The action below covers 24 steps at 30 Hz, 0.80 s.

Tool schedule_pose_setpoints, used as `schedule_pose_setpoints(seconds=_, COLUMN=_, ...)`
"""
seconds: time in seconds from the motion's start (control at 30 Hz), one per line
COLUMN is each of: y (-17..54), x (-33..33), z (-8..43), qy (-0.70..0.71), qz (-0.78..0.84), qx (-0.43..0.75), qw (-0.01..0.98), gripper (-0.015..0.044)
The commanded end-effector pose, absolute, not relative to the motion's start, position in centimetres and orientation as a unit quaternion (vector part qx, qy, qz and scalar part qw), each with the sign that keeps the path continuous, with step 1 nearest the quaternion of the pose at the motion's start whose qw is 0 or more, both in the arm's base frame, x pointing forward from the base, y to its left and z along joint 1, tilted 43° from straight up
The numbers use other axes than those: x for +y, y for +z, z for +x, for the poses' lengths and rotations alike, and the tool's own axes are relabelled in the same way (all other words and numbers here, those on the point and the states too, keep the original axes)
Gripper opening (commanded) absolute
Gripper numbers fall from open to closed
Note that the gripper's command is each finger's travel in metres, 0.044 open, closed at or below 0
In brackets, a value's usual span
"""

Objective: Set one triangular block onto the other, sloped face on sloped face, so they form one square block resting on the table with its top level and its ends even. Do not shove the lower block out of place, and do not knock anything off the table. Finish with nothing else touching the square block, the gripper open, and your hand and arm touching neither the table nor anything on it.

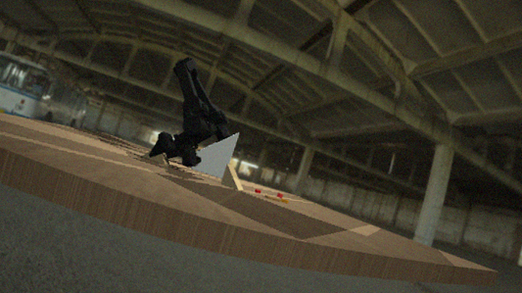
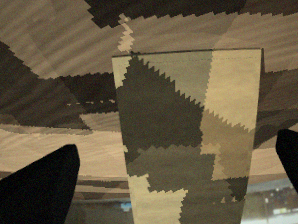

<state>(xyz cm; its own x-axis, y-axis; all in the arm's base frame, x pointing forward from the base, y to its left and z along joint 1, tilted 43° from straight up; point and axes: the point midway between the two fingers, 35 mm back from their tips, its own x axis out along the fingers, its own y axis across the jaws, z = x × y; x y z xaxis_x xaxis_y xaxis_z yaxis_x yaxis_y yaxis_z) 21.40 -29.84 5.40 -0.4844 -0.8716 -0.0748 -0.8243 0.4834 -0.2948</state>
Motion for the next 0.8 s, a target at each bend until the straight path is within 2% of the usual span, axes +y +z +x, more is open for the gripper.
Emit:
schedule_pose_setpoints(seconds=0.0, y=5.40, x=-29.84, z=21.40, qy=-0.110, qz=-0.496, qx=0.854, qw=0.108, gripper=0.0414)
schedule_pose_setpoints(seconds=0.33, y=5.40, x=-29.84, z=21.40, qy=-0.110, qz=-0.496, qx=0.854, qw=0.108, gripper=0.0151)
schedule_pose_setpoints(seconds=0.53, y=5.40, x=-29.84, z=21.40, qy=-0.110, qz=-0.496, qx=0.854, qw=0.108, gripper=0.0111)
schedule_pose_setpoints(seconds=0.67, y=5.41, x=-29.81, z=21.42, qy=-0.110, qz=-0.496, qx=0.854, qw=0.108, gripper=0.0006)
schedule_pose_setpoints(seconds=0.77, y=5.53, x=-29.40, z=21.66, qy=-0.107, qz=-0.500, qx=0.852, qw=0.112, gripper=0.0000)
